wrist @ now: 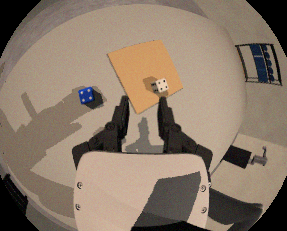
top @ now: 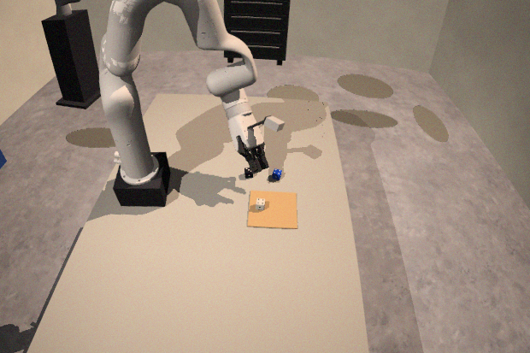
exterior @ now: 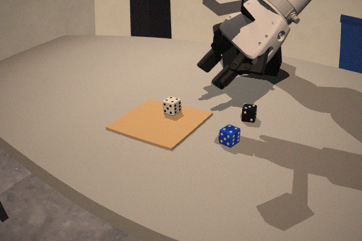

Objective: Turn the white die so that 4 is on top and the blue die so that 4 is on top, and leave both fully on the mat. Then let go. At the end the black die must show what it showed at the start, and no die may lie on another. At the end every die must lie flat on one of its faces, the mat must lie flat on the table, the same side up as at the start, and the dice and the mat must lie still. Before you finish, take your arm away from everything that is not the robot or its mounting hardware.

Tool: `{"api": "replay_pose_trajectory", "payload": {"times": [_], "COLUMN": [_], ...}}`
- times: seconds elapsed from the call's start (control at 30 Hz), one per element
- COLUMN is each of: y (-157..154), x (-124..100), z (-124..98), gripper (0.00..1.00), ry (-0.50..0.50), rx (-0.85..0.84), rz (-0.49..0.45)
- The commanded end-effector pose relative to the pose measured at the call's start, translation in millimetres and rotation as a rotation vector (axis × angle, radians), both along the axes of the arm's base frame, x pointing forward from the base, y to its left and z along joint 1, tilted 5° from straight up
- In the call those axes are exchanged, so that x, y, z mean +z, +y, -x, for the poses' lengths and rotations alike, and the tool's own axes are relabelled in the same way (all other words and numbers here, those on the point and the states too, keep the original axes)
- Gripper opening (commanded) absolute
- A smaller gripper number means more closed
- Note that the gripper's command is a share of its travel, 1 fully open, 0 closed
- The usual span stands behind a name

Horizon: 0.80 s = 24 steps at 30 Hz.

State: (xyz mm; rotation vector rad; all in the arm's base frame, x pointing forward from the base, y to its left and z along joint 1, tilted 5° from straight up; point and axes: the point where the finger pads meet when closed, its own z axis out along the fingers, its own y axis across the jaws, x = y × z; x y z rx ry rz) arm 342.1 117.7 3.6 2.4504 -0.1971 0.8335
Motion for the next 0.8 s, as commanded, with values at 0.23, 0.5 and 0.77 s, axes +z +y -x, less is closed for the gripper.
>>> {"api": "replay_pose_trajectory", "payload": {"times": [0.23, 0.5, 0.77], "y": [6, 24, 45], "x": [0, 6, 20], "z": [3, -6, -28], "gripper": [0.42, 0.42, 0.42], "ry": [0.308, 0.467, 0.560], "rx": [-0.098, -0.093, -0.044], "rz": [-0.050, -0.182, -0.344]}}
